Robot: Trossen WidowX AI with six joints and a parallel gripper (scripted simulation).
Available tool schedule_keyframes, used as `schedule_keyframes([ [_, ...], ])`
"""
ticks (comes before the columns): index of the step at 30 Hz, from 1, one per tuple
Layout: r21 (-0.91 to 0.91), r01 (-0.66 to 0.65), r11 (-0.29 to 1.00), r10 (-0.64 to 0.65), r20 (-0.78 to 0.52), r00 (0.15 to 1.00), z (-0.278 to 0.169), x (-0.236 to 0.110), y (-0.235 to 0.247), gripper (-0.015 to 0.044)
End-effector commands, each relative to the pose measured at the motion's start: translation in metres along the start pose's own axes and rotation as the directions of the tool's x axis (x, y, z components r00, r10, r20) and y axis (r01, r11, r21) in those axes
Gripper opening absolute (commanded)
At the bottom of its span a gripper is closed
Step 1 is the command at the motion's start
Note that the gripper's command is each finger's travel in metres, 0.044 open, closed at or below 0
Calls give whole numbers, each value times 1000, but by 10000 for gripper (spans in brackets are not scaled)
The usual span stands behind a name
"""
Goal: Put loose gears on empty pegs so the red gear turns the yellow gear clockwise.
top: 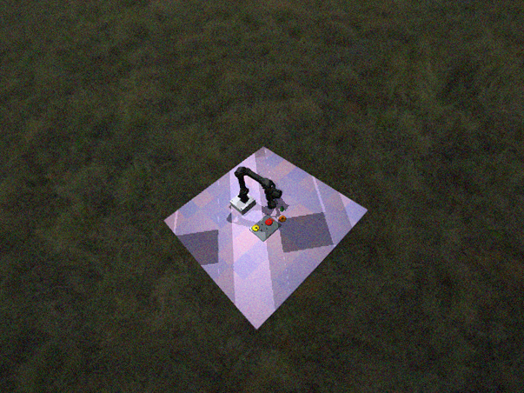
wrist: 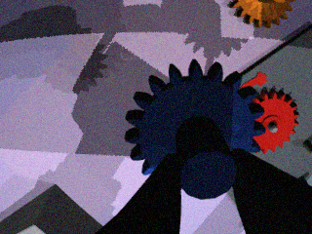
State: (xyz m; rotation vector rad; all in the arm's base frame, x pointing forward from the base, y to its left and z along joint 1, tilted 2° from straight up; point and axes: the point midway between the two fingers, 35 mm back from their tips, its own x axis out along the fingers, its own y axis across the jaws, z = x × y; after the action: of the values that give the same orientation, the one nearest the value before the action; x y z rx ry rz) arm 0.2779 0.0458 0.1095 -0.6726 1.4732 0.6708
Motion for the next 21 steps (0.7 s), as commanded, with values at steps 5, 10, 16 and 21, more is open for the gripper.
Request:
schedule_keyframes([
  [5,4,-4,1000,4,-14,1000,-13,10,-13,0],
  [10,1,-3,1000,3,-12,1000,-20,14,-21,0],
  [16,-3,-3,1000,3,-10,1000,-28,19,-30,0],
  [21,-6,-2,1000,2,-8,1000,-36,23,-37,0],
])
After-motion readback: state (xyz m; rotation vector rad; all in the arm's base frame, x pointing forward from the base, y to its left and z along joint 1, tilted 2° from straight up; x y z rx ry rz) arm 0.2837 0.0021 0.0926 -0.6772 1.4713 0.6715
